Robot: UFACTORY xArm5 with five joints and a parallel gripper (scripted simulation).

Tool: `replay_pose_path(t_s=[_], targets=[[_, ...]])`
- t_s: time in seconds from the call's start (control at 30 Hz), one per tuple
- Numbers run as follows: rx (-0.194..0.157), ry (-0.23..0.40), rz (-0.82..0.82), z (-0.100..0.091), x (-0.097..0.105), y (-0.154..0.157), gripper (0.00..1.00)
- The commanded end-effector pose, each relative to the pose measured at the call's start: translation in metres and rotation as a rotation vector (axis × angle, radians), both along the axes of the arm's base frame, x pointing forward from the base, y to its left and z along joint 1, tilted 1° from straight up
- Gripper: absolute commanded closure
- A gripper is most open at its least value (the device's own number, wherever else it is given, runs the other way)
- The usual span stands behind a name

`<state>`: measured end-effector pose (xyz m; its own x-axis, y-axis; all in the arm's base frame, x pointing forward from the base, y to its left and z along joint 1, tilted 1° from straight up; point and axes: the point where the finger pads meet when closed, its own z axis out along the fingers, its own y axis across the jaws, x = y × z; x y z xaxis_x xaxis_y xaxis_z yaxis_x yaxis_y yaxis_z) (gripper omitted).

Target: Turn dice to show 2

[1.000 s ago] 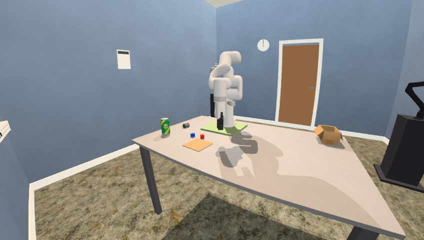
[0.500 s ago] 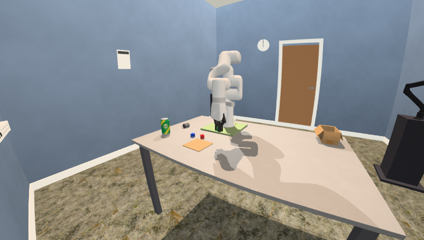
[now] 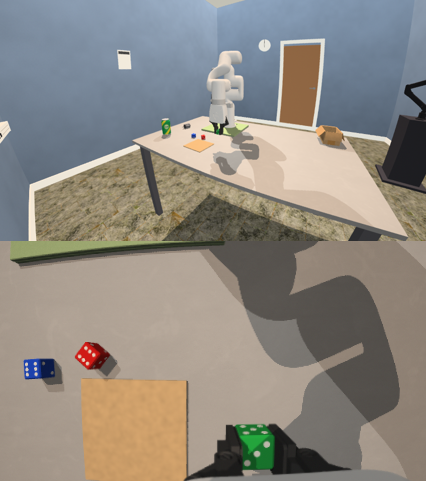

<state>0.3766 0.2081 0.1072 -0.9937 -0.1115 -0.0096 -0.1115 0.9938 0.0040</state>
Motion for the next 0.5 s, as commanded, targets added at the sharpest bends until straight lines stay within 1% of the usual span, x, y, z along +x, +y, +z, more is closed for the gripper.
replay_pose_path(t_s=[0.0,0.1,0.27,0.47], targets=[[-0.002,0.001,0.121,-0.001,0.009,0.004,0.79],[-0.003,0.0,0.243,-0.003,0.017,0.008,0.79],[-0.004,0.0,0.348,-0.005,0.024,0.012,0.79],[-0.004,-0.001,0.386,-0.006,0.027,0.013,0.79]])
